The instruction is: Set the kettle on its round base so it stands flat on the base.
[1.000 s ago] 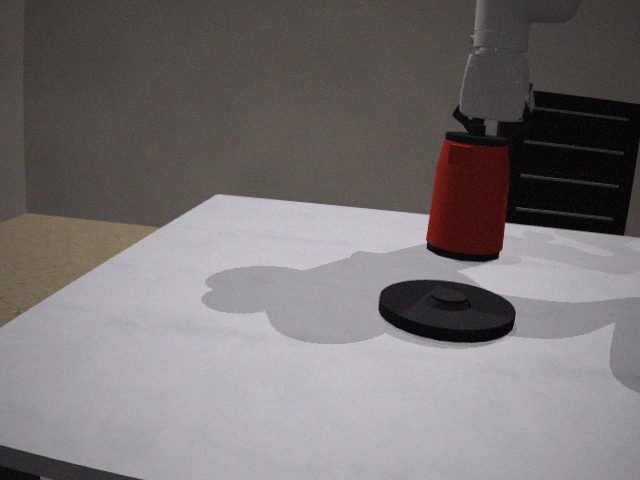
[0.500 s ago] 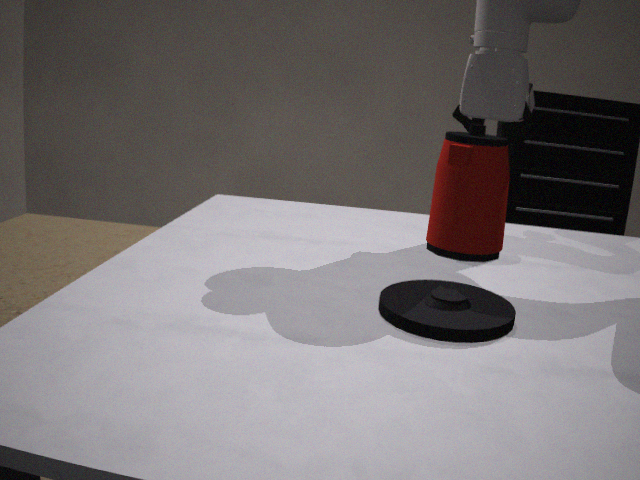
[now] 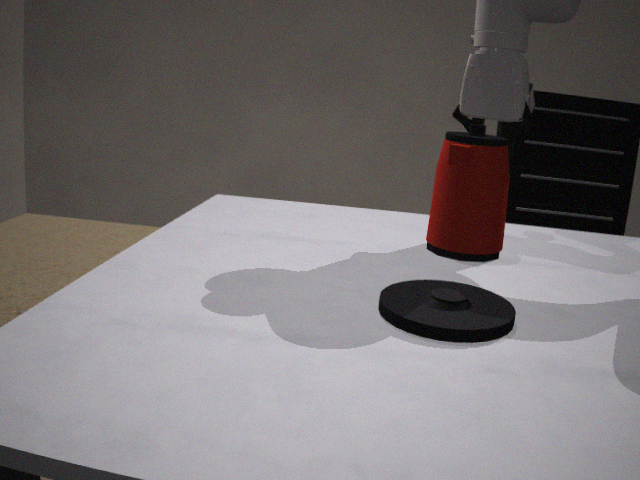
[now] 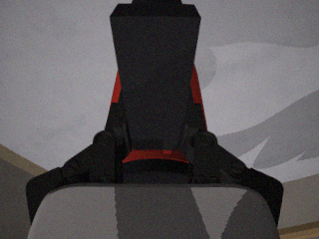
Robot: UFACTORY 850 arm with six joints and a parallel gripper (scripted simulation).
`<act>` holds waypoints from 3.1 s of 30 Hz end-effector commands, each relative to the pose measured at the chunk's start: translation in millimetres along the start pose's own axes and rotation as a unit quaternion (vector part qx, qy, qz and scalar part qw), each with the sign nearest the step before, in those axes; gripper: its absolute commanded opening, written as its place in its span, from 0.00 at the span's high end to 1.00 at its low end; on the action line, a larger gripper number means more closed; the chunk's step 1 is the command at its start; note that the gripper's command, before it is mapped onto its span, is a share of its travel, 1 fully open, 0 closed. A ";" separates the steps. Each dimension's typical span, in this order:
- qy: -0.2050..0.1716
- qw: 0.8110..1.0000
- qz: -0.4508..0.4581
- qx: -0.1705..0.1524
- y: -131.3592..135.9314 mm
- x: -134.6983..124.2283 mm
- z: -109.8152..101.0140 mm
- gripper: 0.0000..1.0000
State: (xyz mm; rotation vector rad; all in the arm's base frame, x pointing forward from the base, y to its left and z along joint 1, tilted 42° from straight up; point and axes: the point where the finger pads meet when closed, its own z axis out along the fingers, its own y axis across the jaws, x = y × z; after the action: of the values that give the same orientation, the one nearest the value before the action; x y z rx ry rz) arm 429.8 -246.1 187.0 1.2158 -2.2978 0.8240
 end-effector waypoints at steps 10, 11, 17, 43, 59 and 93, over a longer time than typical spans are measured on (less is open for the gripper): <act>0.000 1.000 0.000 0.001 -0.6 -0.1 -0.9 1.00; 0.000 1.000 0.000 0.001 -0.6 -0.1 -1.2 1.00; 0.000 1.000 0.000 0.001 -0.6 -0.1 -3.4 1.00; 0.000 1.000 0.000 0.001 -0.6 -0.1 -40.0 1.00; 0.000 1.000 0.000 0.001 -0.5 -0.1 -47.5 1.00; 0.000 1.000 0.000 0.001 -0.5 -0.1 -47.5 1.00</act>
State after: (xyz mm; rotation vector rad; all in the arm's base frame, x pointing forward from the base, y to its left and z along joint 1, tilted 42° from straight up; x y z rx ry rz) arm 433.5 -214.8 221.7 1.2157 -2.2975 0.8240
